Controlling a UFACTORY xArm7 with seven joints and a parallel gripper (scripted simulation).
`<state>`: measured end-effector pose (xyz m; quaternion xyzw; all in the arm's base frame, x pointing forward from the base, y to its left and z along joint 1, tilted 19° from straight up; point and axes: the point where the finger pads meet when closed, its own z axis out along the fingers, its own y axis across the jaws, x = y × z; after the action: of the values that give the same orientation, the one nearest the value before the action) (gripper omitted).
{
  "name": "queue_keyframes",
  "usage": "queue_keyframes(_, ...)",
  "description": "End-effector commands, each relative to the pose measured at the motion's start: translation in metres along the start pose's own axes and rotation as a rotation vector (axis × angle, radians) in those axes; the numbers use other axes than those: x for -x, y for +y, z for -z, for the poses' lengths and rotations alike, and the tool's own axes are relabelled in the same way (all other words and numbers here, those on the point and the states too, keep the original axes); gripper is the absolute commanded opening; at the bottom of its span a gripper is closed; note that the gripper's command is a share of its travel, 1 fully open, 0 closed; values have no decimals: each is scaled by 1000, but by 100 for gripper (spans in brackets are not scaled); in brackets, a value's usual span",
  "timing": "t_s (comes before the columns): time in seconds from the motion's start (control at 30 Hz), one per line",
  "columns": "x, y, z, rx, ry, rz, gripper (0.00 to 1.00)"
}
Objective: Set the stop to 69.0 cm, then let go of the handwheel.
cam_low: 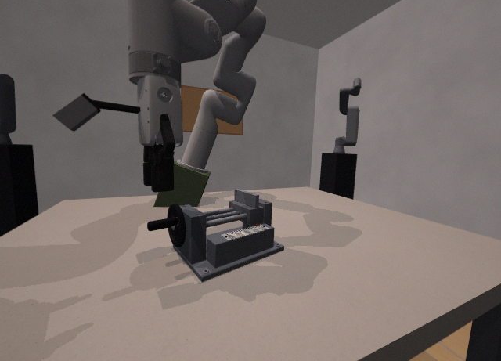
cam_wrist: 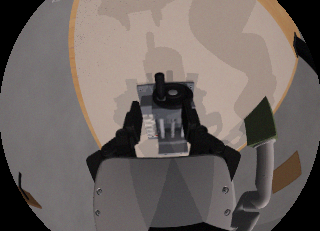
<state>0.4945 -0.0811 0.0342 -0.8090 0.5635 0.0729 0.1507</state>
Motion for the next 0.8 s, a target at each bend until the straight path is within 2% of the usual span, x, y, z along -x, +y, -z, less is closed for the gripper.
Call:
queue_keyframes(0.0, -5, -1, 1, -6, -1, 10, 57)
queue_keyframes(0.4, -5, -1, -10, -6, -1, 10, 57)
queue_keyframes(0.77, -5, -1, -10, -6, -1, 10, 57)
